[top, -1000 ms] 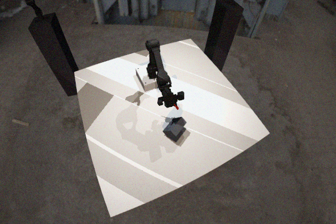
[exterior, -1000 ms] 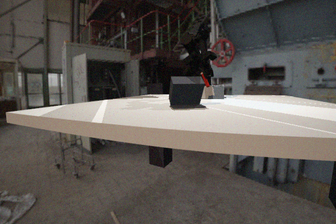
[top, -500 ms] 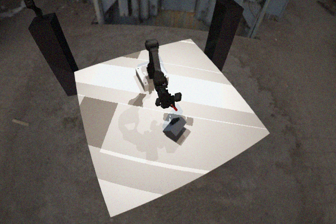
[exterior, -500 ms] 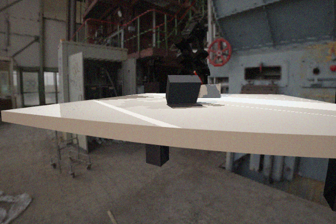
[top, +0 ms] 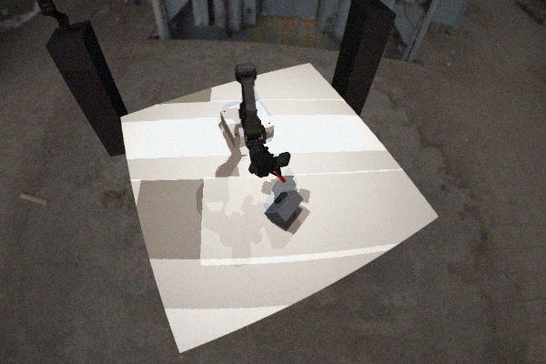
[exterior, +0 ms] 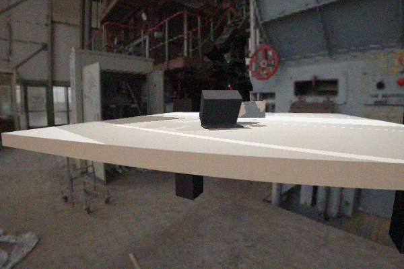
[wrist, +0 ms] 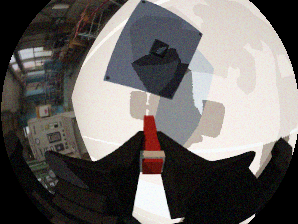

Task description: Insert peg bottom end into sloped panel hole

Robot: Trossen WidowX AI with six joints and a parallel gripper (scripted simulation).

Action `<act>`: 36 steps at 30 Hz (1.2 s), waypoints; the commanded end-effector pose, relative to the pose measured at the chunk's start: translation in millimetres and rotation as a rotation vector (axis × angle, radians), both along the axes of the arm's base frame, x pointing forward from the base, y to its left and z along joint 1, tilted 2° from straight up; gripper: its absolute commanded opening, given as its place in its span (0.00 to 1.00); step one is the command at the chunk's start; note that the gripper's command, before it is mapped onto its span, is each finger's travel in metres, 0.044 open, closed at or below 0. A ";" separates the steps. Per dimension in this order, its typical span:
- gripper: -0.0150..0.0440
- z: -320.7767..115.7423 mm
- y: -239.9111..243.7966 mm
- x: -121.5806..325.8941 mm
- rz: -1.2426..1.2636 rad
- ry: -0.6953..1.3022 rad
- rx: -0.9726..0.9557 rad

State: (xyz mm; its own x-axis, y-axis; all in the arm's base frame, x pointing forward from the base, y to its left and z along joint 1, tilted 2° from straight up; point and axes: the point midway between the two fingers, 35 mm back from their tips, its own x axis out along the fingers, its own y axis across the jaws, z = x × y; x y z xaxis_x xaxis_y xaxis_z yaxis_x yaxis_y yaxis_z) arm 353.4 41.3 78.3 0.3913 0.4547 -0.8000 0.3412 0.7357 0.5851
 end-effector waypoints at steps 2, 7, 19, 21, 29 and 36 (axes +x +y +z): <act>0.25 0.0 -6.5 0.2 -0.033 -0.003 0.029; 0.25 1.5 -12.7 1.6 -0.059 -0.014 0.051; 0.25 5.1 -27.9 4.3 -0.120 -0.041 0.103; 0.25 5.8 -30.5 4.7 -0.130 -0.045 0.112; 0.25 8.5 -40.9 5.7 -0.169 -0.065 0.145; 0.25 10.9 -50.0 6.2 -0.202 -0.082 0.174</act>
State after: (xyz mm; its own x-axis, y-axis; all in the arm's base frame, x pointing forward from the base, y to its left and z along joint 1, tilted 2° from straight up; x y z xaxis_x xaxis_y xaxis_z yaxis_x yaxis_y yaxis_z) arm 360.9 -4.7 89.5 0.5383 0.4856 -0.6888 0.4064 0.5664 0.7169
